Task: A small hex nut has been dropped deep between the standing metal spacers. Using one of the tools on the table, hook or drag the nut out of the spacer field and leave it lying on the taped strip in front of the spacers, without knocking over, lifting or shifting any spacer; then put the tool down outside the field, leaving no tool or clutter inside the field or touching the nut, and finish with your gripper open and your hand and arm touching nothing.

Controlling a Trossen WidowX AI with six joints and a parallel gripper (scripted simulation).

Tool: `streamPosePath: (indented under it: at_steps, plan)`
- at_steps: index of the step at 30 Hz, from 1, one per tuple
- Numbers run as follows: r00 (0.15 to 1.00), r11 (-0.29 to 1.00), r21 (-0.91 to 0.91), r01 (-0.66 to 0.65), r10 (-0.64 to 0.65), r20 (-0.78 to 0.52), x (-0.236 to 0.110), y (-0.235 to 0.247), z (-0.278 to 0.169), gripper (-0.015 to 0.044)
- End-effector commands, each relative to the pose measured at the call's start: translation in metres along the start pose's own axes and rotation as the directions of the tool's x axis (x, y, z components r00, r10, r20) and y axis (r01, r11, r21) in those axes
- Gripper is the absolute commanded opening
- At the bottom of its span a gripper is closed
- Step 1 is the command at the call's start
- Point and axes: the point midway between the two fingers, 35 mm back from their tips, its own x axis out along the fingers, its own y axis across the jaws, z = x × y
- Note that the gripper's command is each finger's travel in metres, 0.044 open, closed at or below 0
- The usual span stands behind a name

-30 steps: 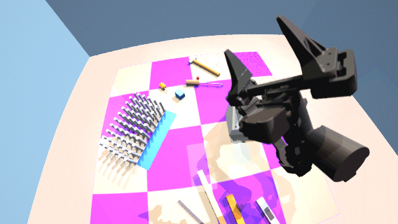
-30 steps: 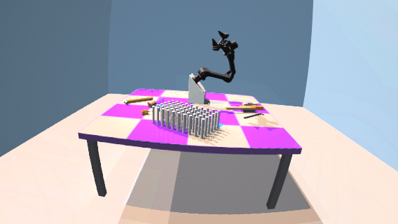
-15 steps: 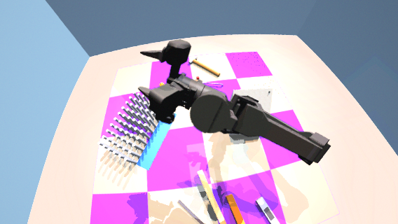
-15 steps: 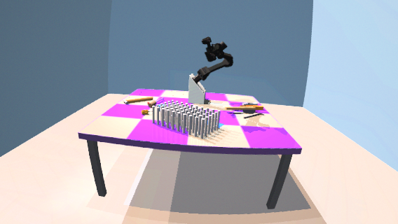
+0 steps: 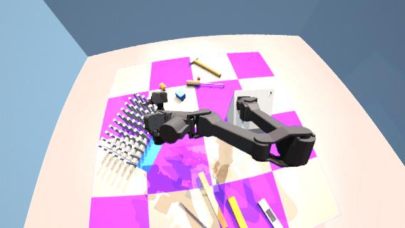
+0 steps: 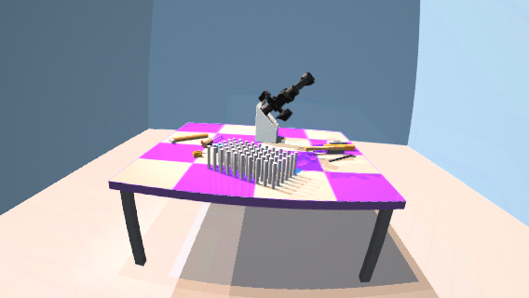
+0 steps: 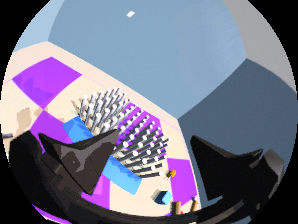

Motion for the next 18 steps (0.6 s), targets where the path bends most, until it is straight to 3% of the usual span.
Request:
streamPosePath:
  at_steps: [1,4,18]
  plan:
    - [0.988,0.987,0.13,-0.098,0.112,-0.104,0.013,0.042,-0.061,0.044]
    - [0.98,0.978,0.172,-0.122,0.146,-0.136,0.014,0.055,-0.08,0.044]
    - [0.98,0.978,0.172,-0.122,0.146,-0.136,0.014,0.056,-0.08,0.044]
